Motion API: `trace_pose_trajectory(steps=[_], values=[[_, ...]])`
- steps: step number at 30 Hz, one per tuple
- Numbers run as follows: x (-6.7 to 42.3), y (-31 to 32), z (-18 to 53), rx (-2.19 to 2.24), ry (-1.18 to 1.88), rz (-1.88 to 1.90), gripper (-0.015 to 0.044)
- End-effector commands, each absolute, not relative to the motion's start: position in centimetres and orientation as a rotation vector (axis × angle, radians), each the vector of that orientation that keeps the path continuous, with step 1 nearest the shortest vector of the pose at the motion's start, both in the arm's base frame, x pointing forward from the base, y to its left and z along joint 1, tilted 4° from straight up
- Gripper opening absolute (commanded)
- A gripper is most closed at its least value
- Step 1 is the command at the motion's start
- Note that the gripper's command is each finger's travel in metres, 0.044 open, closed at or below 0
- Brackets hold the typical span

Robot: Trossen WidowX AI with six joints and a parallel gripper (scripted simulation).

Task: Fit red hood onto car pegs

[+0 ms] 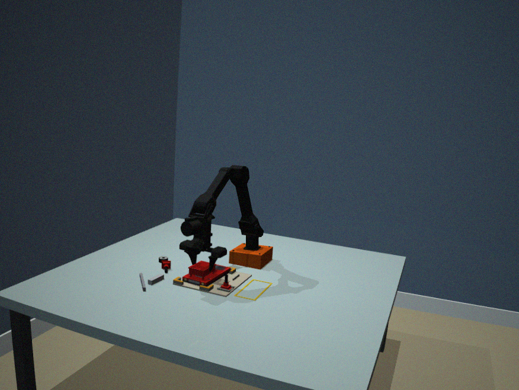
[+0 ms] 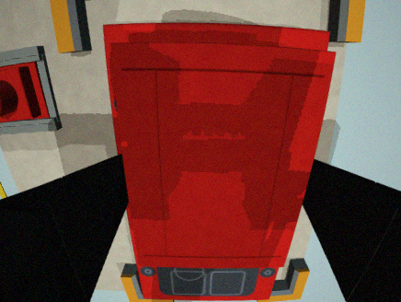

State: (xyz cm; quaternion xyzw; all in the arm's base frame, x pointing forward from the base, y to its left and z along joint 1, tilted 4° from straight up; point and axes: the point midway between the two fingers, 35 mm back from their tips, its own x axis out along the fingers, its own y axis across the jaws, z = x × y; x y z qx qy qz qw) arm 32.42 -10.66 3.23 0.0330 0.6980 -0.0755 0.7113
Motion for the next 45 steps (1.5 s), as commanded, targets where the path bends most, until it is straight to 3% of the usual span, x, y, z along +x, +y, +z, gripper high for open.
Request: trace_pose_trajectory(steps=[1,45], values=[[32.4,-10.7,2.9,0.067,1.550,-0.165,0.0000],[32.4,-10.6,3.6,0.066,1.546,-0.167,0.0000]])
